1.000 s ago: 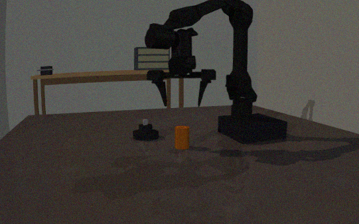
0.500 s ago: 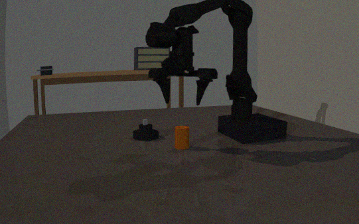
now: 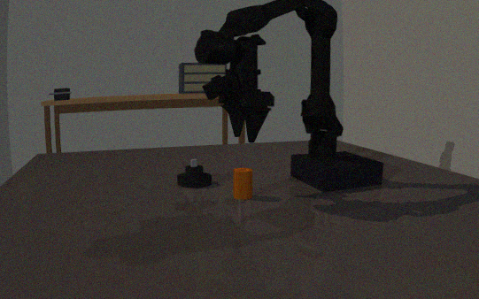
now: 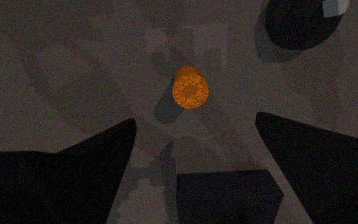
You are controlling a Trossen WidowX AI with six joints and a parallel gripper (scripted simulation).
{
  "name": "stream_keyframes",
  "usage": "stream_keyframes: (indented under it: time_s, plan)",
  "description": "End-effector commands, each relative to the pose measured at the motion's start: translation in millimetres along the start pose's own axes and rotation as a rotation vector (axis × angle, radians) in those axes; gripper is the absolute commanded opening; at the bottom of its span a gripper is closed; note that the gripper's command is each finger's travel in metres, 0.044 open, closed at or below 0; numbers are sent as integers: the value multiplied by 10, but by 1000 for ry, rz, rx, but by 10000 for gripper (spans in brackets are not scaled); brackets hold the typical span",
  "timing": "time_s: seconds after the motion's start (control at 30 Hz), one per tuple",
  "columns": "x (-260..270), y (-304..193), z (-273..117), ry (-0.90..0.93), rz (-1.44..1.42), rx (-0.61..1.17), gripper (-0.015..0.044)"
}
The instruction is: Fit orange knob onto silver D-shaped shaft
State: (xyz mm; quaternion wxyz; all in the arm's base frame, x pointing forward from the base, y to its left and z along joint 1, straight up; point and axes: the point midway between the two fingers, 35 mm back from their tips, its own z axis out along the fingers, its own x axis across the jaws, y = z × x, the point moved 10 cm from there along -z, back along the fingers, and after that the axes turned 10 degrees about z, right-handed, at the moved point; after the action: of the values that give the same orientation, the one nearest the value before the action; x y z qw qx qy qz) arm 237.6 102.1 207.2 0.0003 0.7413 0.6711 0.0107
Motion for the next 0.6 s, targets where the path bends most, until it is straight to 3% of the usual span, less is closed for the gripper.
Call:
stream_keyframes:
  time_s: [0.0, 0.2, 0.33, 0.57]
  plan:
    - [-7, -3, 5, -4, 179, -3, 440]
    - [-7, -3, 5, -4, 179, -3, 440]
    - [-7, -1, 312, -4, 179, -3, 440]
    - [-4, 3, 441, -4, 179, -3, 440]
